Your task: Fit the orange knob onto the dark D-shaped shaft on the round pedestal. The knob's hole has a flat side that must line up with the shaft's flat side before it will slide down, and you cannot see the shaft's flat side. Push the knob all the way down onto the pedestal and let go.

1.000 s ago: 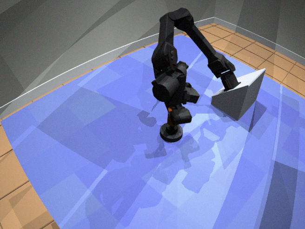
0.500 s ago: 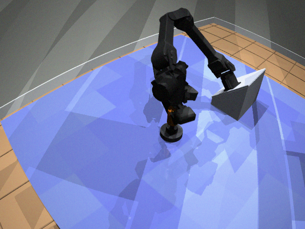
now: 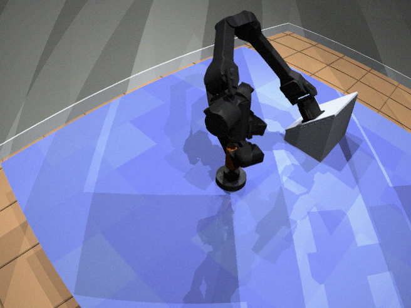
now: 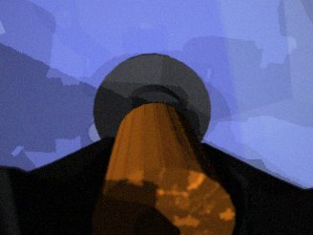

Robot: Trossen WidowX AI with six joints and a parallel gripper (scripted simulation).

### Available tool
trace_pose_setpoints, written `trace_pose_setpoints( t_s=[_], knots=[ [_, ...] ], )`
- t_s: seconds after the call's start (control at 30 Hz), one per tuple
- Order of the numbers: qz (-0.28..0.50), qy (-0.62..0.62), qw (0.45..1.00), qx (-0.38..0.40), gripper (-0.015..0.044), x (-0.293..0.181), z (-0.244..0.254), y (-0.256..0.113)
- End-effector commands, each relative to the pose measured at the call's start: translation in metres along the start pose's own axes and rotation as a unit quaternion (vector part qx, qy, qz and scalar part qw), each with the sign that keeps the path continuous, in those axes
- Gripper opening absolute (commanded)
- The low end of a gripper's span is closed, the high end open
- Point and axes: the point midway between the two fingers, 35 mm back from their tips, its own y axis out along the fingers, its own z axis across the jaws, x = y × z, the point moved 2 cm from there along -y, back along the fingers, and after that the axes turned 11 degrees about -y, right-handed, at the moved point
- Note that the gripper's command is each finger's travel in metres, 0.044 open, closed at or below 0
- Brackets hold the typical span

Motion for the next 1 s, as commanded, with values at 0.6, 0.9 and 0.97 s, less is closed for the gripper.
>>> trace_pose_setpoints(
  t_s=[0.6,0.9,0.97],
  knots=[
    [0.001,-0.106,0.994,0.0,0.0,-0.0022,-0.0004,-0.0021],
    [0.001,-0.106,0.994,0.0,0.0,-0.0007,-0.0007,0.0001],
    [0.001,-0.106,0.994,0.0,0.0,-0.0003,-0.0008,0.0007]
  ],
)
